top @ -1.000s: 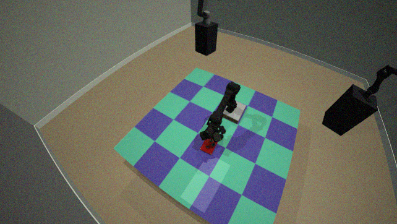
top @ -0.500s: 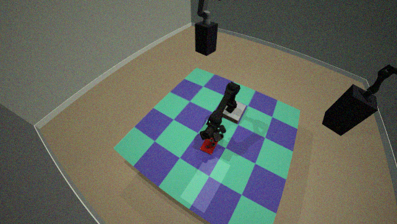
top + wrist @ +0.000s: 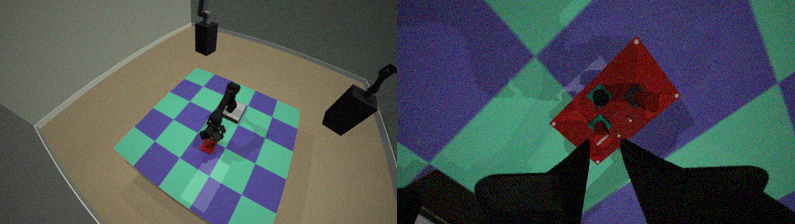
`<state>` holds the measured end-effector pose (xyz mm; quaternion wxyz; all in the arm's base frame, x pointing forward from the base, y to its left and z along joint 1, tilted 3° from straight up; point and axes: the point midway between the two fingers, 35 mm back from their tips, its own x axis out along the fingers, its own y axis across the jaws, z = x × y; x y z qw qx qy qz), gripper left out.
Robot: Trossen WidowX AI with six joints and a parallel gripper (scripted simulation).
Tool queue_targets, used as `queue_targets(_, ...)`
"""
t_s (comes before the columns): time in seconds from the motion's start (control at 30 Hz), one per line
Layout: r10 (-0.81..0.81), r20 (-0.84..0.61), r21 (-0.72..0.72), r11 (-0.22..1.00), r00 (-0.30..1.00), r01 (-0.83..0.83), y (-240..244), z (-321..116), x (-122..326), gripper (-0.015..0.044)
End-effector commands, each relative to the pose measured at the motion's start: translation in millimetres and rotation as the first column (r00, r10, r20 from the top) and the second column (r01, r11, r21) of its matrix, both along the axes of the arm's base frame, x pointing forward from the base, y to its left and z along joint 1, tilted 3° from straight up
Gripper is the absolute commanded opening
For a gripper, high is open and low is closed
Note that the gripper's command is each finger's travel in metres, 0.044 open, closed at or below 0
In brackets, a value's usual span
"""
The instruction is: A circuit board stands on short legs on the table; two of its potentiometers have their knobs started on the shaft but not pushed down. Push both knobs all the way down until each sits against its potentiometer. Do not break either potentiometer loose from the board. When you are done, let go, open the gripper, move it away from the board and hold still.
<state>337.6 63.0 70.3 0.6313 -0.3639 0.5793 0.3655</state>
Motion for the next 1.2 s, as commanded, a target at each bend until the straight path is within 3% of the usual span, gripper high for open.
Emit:
queue_targets(0.0, -0.001, 0.07, -0.024, 1.0, 0.998, 0.003, 3.2, 5.6, 11.8, 0.0079)
queue_targets(0.1, 0.069, 0.075, -0.034, 0.997, 0.995, -0.067, 4.0, 8.3, 15.6, 0.0)
queue_targets(0.53, 0.491, 0.048, -0.074, 0.87, 0.87, -0.487, 6.3, 20.2, 29.6, 0.0)
queue_targets(1.17, 0.92, 0.004, -0.095, 0.389, 0.391, -0.916, 8.8, 36.7, 47.8, 0.0)
